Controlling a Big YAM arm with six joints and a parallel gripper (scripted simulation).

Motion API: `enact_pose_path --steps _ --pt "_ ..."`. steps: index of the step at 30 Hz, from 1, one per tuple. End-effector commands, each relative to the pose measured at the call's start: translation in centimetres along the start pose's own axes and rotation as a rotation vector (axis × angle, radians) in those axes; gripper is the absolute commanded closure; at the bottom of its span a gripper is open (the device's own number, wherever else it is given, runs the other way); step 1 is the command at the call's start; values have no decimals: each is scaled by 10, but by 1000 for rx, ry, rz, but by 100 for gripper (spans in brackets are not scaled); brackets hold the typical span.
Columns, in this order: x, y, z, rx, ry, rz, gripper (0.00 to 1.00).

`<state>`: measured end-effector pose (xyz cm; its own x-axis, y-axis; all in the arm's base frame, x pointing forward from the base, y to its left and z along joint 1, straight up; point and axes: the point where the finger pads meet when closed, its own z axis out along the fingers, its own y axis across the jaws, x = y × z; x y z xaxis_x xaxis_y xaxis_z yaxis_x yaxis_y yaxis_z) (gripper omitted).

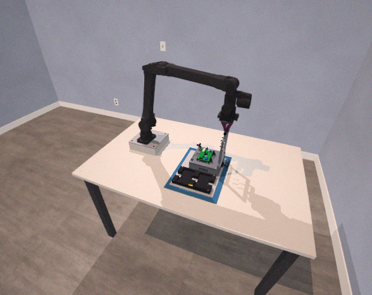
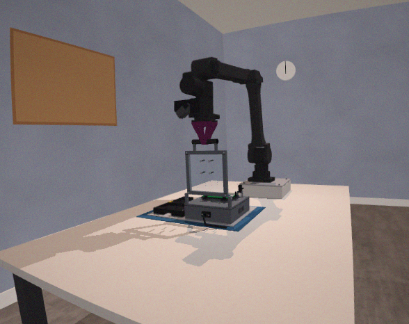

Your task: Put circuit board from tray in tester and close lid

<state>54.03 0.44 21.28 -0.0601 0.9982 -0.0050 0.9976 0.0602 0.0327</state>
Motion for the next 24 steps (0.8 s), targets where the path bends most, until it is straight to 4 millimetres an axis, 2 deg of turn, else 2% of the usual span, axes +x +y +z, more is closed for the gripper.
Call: enact_pose_path --steps 1,24 --pt "9 -18 -15 1 11 -20 100" --pt "8 -50 -10 2 11 -21 100"
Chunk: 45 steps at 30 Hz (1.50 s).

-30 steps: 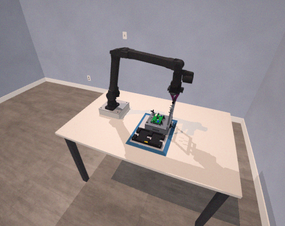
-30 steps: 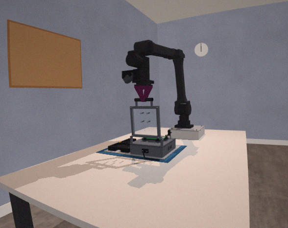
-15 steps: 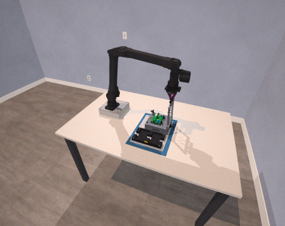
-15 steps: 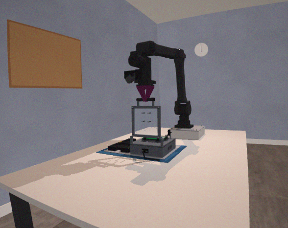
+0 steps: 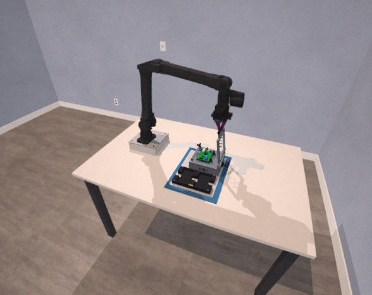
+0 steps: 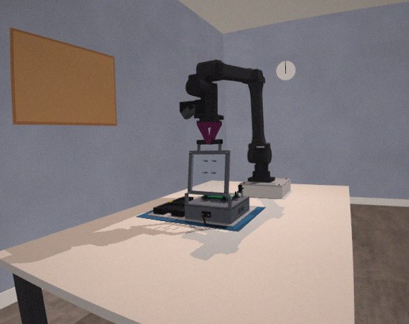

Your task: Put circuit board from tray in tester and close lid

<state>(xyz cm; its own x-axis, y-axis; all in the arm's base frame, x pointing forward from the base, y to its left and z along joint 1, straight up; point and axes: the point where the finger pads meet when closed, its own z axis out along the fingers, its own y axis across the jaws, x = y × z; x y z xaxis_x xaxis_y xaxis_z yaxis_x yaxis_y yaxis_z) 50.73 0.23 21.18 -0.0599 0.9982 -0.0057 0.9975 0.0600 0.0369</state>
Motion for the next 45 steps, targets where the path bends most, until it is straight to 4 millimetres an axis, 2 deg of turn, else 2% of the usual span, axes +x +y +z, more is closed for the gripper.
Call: enact_pose_path --steps 1,20,45 --pt "8 -18 -9 7 12 -21 100" --pt "7 -43 -1 8 12 -22 100" --pt "6 -80 22 13 12 -21 100"
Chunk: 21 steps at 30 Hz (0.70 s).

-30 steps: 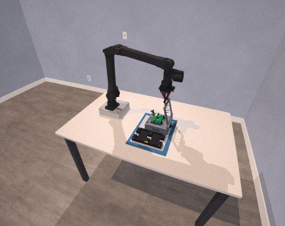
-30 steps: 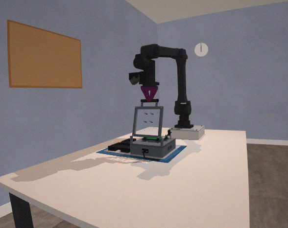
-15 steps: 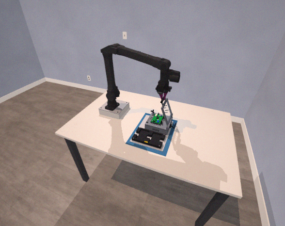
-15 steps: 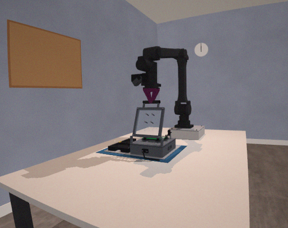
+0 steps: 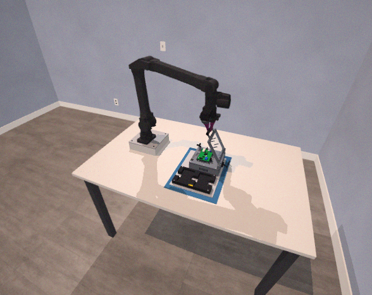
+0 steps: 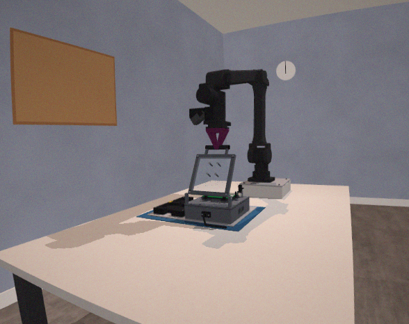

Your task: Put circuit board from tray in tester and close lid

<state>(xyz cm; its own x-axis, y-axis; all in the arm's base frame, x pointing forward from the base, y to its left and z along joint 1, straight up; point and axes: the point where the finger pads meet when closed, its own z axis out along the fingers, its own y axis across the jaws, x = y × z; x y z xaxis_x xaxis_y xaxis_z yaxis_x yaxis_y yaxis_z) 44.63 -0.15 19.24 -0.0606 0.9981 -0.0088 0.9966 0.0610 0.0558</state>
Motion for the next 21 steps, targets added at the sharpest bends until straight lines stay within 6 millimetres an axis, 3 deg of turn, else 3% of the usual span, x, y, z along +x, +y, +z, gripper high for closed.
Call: enact_pose_path --steps 1,21 --pt "6 -20 6 32 15 -20 100" --pt "6 -43 38 43 16 -15 100"
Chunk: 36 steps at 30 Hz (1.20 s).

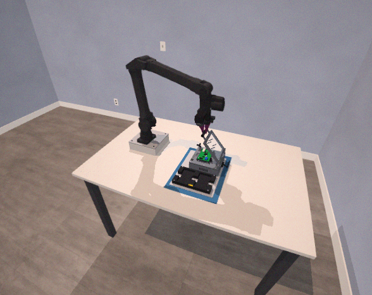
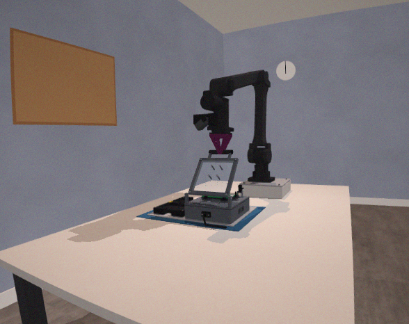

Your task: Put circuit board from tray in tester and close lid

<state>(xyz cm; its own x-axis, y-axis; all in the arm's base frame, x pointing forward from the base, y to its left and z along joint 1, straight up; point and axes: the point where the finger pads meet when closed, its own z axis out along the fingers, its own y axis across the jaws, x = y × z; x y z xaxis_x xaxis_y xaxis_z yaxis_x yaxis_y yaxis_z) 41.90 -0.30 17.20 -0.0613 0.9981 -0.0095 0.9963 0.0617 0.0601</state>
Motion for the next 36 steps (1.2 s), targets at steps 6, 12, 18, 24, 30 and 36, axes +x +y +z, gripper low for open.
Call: enact_pose_path --steps 6,12,18,24,30,36 --pt "6 -20 26 48 17 -14 100" --pt "6 -27 35 47 17 -14 100" --pt "6 -34 44 47 17 -14 100" --pt "6 -38 51 47 17 -14 100" --pt "6 -45 60 47 17 -14 100" --pt "6 -50 70 47 17 -14 100"
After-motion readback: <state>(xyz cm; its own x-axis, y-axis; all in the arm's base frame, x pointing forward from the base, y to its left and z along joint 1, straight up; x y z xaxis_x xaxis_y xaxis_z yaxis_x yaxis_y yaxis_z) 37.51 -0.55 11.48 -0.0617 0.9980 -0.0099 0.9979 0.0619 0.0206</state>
